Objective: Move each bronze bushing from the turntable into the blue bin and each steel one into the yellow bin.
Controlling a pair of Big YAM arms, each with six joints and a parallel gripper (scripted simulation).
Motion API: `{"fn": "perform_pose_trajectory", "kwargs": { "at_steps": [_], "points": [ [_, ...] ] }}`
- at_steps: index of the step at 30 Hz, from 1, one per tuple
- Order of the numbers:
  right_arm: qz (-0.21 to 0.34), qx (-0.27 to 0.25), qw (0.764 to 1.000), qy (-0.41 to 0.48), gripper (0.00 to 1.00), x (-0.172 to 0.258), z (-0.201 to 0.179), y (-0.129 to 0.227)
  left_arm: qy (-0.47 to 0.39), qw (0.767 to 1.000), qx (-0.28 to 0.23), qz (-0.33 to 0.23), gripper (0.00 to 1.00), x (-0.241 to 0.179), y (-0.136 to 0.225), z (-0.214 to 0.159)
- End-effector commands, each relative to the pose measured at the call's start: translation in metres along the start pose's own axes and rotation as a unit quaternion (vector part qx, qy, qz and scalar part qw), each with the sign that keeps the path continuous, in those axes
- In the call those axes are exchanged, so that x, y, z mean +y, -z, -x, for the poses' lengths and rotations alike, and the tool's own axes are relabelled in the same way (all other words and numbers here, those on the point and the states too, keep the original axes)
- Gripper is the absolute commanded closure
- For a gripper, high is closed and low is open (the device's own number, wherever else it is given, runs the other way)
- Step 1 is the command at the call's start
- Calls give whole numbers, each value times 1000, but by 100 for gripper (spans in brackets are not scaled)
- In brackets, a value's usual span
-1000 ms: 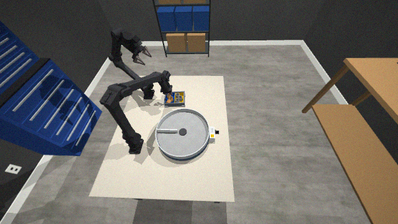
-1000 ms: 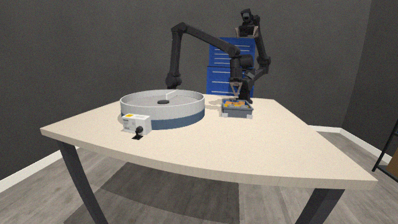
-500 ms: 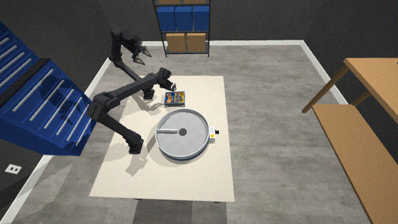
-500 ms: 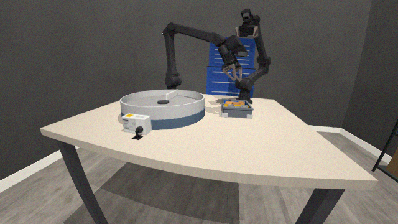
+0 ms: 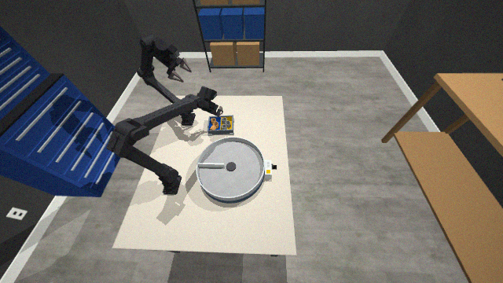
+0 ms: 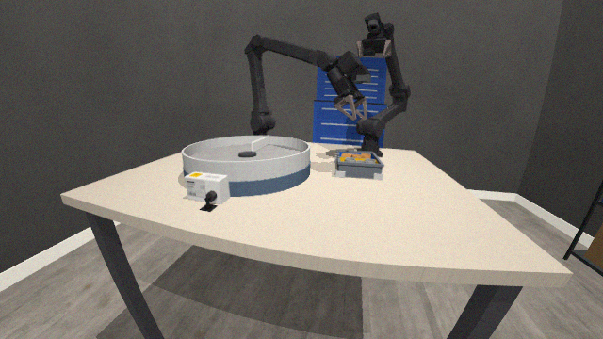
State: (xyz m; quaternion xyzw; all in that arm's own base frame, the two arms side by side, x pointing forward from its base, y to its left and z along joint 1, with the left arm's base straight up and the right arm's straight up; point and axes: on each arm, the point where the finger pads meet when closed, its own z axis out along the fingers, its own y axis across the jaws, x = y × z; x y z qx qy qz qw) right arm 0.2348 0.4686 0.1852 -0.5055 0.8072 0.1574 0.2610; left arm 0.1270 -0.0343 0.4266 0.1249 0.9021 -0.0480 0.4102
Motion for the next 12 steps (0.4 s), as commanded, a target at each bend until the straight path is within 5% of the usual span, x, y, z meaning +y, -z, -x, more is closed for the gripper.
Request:
{"fn": "perform_pose_trajectory", "kwargs": {
  "at_steps": [1,12],
  "points": [
    [-2,-22,1000,-12,0,-7,19,9,11,1000,-28,-5,0,1,23,10],
    [0,-20,1000,-8,0,-2,18,9,11,999,-30,-7,0,1,24,11]
  ]
}}
